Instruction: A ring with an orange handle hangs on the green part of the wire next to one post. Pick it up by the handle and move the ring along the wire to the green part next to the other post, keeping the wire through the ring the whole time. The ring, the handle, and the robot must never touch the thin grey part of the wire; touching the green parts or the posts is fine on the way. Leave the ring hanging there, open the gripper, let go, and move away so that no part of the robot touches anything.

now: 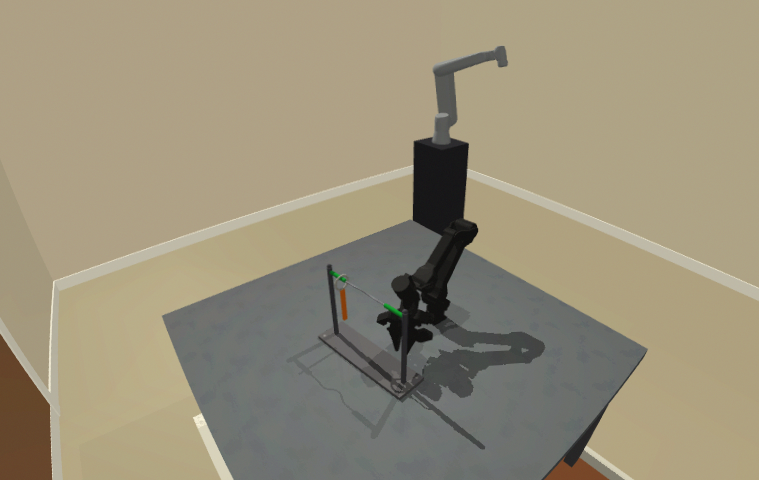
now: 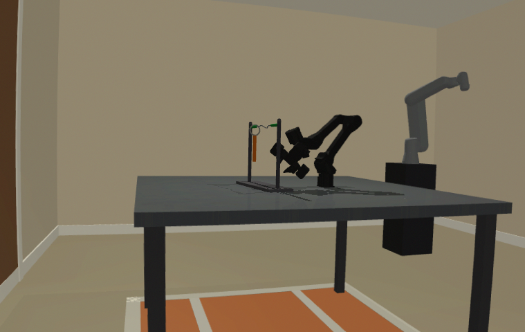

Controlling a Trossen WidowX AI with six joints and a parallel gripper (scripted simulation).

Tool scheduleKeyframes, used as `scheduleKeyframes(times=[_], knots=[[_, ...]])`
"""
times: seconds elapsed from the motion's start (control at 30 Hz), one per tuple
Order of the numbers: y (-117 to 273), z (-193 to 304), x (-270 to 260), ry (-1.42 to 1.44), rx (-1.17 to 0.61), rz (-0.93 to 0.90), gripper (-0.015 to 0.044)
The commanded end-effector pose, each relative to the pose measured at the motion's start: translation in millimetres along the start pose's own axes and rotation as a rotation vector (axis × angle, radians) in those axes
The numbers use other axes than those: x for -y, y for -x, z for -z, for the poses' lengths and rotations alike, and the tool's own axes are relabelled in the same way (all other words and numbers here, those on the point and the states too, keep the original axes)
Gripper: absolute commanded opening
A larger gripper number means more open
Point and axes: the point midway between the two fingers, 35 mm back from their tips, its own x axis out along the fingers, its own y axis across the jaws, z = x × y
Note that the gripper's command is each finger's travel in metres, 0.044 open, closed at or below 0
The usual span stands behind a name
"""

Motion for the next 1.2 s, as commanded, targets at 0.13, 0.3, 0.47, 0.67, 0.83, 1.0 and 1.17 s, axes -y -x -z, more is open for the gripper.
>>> scheduleKeyframes(times=[0.13,0.3,0.47,0.67,0.83,1.0,1.17], knots=[[14,38,18,-0.202,-0.032,0.089,0.016],[28,61,28,-0.319,-0.044,0.158,0.016],[45,82,35,-0.432,-0.05,0.231,0.016],[67,104,41,-0.564,-0.048,0.323,0.016],[87,119,42,-0.671,-0.041,0.404,0.016],[108,132,42,-0.771,-0.027,0.487,0.016],[130,142,39,-0.864,-0.007,0.573,0.016]])
